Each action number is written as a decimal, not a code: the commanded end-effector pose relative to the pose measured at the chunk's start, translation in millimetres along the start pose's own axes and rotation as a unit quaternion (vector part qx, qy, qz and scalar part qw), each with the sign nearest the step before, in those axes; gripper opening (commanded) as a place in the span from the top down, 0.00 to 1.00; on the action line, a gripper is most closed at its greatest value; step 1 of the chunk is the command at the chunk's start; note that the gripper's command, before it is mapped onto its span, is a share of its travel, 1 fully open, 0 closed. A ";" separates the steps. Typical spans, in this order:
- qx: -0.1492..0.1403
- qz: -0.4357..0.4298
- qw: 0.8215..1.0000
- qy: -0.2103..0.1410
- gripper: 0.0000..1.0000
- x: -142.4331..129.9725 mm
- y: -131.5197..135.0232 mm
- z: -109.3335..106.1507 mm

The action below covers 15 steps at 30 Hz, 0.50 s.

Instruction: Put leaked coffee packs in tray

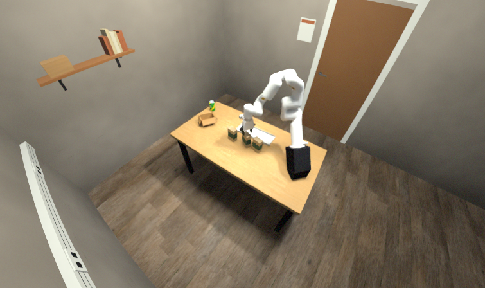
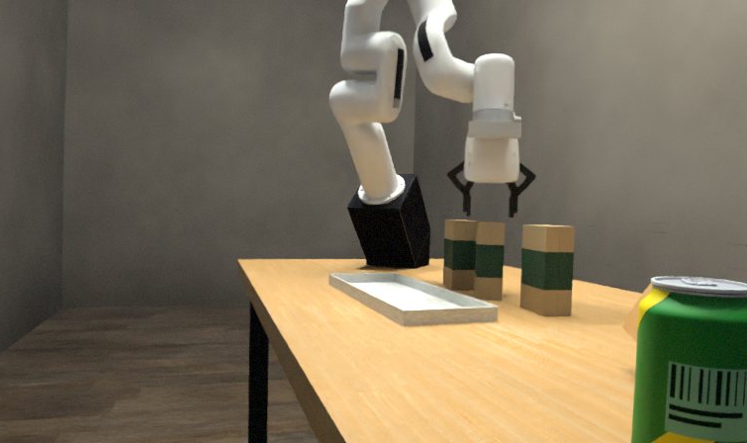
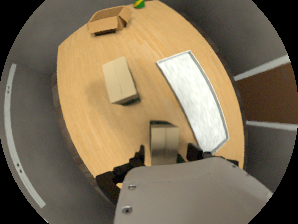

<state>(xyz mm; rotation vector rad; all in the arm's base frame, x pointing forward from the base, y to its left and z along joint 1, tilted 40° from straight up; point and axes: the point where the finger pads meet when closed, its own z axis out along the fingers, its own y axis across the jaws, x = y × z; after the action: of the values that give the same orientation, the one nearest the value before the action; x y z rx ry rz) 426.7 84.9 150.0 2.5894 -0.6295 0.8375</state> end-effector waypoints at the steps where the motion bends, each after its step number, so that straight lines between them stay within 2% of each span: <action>1: 0.001 0.000 1.000 0.001 0.16 0.6 -1.1 -0.6; 15: 0.001 0.000 1.000 0.001 0.16 1.2 -2.2 -0.6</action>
<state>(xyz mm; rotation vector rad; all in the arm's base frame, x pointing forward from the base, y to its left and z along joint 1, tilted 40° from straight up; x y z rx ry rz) 427.6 85.4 150.0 2.5892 -0.6297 0.8373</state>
